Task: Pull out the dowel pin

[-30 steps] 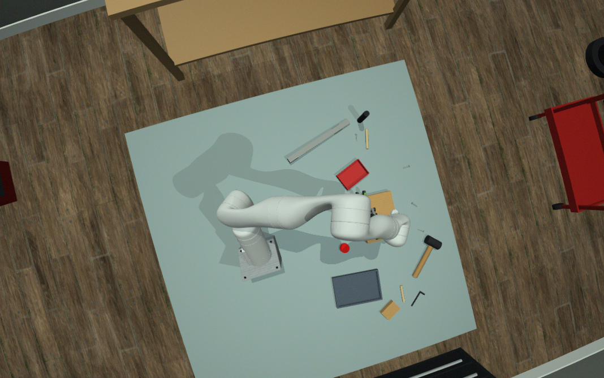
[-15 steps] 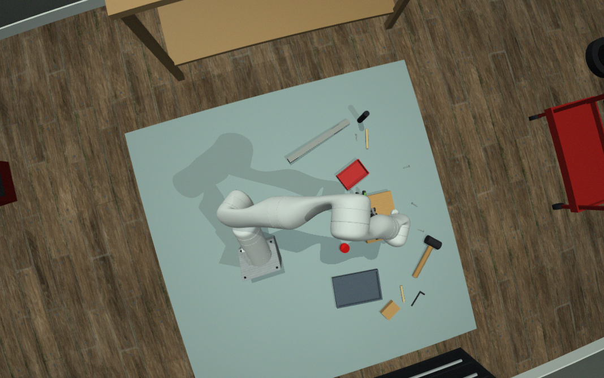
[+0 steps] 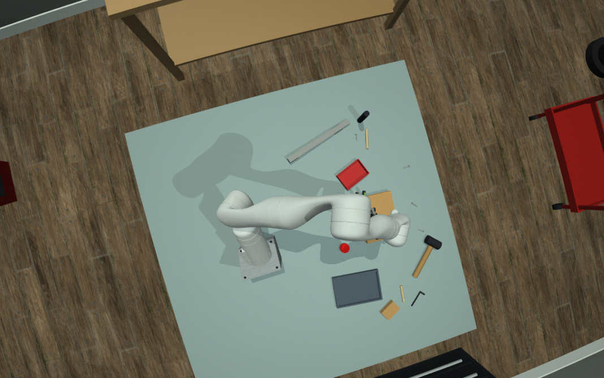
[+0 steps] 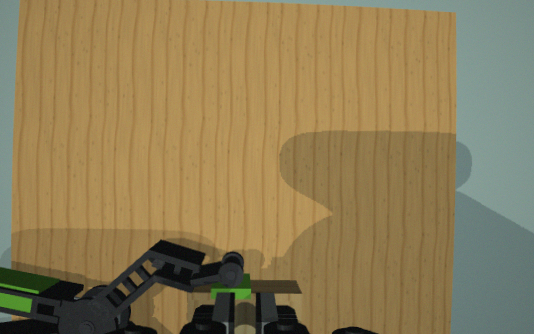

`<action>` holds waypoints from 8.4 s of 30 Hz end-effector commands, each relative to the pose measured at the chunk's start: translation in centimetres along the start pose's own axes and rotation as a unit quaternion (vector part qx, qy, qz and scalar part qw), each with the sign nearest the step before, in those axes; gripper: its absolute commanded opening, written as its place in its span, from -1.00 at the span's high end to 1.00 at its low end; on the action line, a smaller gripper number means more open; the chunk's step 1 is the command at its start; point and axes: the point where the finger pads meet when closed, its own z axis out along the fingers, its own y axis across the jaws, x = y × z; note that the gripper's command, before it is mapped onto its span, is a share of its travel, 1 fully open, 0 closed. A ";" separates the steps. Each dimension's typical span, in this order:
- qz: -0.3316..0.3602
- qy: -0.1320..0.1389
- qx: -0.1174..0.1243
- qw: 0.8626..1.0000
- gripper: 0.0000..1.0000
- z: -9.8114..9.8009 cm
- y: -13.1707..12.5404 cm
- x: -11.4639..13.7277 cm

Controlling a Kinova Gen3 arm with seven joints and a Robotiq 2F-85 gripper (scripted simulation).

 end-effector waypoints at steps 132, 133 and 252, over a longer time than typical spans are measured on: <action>-0.031 0.003 0.000 1.000 0.80 -0.1 0.0 0.1; -0.032 0.003 0.000 0.999 0.80 -0.1 0.0 0.2; -0.128 0.003 0.000 0.992 0.80 -0.1 0.0 0.2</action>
